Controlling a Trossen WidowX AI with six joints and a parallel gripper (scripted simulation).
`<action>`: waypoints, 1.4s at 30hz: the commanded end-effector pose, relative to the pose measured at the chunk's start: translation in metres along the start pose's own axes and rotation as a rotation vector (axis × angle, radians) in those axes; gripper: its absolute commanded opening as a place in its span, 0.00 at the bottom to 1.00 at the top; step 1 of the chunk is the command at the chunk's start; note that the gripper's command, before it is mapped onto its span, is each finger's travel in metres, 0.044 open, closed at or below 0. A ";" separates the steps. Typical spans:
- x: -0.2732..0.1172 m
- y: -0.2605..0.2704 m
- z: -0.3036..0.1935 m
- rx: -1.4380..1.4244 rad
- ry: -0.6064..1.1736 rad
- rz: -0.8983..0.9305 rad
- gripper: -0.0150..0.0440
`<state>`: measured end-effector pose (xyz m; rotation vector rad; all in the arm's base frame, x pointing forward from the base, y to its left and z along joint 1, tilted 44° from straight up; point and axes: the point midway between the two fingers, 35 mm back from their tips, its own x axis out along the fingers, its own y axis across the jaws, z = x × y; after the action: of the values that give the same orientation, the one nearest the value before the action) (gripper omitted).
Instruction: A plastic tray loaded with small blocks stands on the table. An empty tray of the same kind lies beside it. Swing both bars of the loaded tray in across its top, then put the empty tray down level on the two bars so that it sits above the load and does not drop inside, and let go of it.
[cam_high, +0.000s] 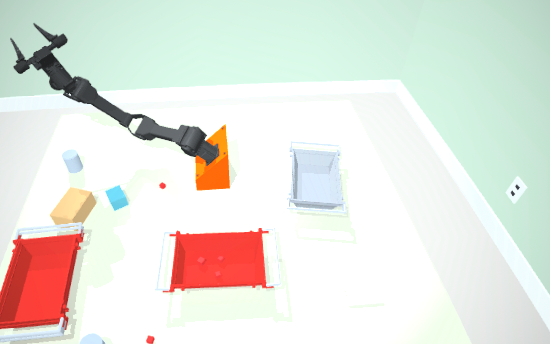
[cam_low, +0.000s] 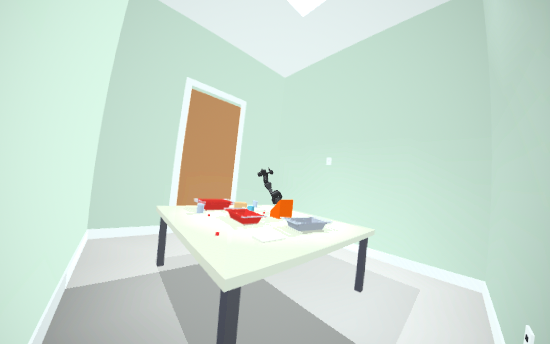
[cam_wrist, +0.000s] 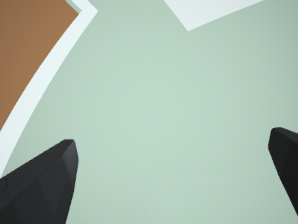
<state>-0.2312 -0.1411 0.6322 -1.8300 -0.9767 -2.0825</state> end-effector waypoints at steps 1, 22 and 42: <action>0.000 0.000 0.000 0.000 0.000 0.000 0.89; 0.036 0.010 0.231 -0.469 -0.600 0.005 0.39; -0.122 0.073 0.512 -1.181 -1.602 -0.568 0.39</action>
<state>0.2143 0.0767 0.5785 -4.2256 -0.2168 -1.0727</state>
